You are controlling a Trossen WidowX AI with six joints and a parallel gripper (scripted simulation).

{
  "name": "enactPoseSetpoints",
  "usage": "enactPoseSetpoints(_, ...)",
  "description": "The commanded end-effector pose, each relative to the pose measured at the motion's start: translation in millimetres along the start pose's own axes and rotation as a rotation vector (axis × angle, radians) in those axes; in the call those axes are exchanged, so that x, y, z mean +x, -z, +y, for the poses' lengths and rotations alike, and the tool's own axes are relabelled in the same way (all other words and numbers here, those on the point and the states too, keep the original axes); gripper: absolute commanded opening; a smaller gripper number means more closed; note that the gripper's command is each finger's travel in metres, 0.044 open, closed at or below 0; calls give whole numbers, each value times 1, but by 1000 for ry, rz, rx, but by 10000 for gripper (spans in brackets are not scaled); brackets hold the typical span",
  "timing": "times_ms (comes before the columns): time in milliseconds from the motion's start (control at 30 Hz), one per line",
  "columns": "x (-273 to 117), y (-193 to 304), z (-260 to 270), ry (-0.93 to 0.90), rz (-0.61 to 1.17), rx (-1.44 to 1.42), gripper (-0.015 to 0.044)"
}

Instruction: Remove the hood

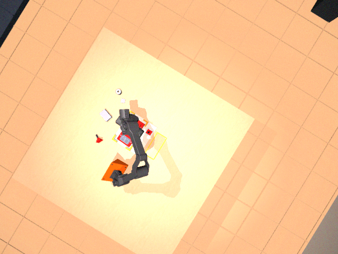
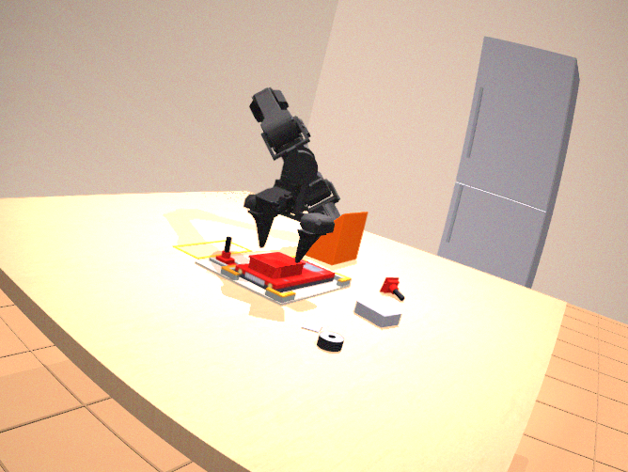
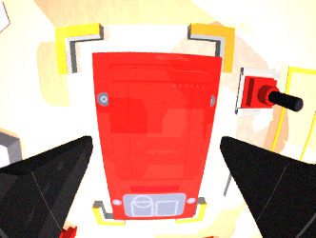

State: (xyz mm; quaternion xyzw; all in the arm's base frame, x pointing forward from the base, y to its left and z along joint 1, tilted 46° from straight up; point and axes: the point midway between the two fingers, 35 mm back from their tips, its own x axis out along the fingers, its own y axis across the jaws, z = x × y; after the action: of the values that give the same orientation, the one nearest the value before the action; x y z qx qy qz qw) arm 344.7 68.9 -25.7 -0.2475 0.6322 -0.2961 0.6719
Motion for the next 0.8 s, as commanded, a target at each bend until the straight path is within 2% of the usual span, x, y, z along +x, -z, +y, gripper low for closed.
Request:
enactPoseSetpoints(0,2,0,-1,3,-2,-6,440)
enactPoseSetpoints(767,13,1,-1,4,-3,-6,440)
